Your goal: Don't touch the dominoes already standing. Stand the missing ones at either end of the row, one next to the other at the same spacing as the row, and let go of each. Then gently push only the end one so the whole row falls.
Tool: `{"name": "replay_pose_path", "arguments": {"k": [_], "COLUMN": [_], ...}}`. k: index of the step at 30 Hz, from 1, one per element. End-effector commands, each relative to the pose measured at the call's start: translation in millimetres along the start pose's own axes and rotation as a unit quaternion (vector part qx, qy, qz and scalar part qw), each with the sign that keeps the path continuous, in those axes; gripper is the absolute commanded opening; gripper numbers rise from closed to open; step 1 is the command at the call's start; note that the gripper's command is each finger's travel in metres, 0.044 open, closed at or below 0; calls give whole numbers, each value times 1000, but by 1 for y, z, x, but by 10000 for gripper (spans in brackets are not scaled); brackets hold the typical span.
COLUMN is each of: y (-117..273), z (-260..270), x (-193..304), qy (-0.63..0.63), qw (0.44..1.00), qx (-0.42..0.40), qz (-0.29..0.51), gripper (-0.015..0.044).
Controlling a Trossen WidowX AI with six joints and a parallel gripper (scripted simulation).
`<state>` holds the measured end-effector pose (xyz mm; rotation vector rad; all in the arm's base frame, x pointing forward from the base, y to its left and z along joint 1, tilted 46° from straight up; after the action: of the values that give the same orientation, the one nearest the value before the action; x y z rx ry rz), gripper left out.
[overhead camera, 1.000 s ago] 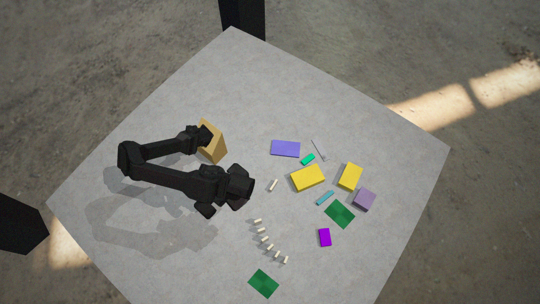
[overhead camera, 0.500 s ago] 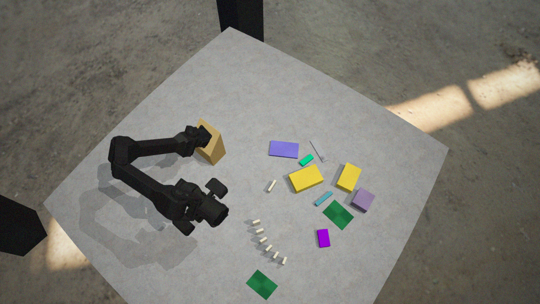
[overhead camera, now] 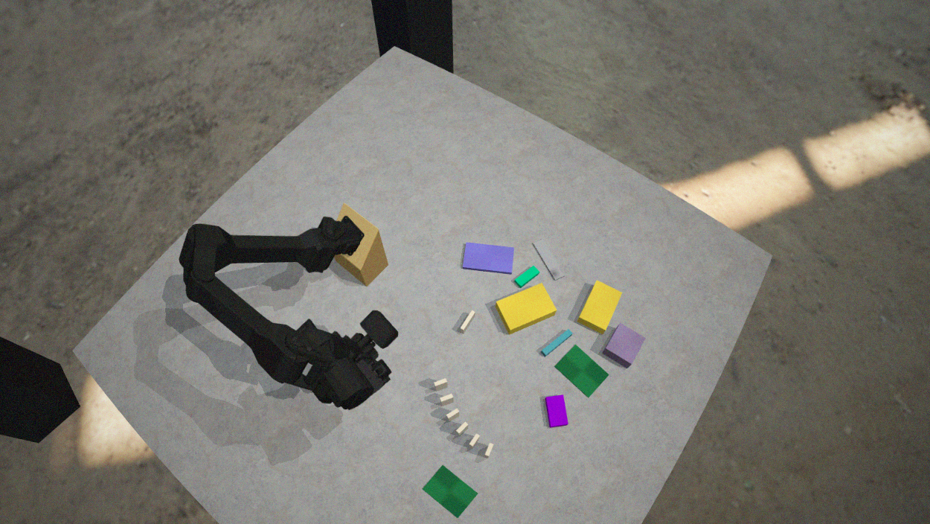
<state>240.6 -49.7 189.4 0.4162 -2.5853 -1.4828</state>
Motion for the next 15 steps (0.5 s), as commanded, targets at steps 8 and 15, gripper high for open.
{"name": "replay_pose_path", "arguments": {"k": [8, 15], "y": [-24, -36], "z": [1, -4], "x": [-3, -6], "qy": [-48, -72], "qw": [992, 978], "qx": [-73, -100], "qz": [-93, -168], "gripper": [21, 21]}}
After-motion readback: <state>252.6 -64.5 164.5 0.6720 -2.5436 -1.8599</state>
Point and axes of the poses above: the point midway between the two fingers, 35 mm back from their tips, its own y axis back along the fingers, its own z axis across the jaws, x = y × z, the point moved 3 cm from there along y, back along the fingers, and after that the axes turned 15 degrees about y, right-handed, at the moved point
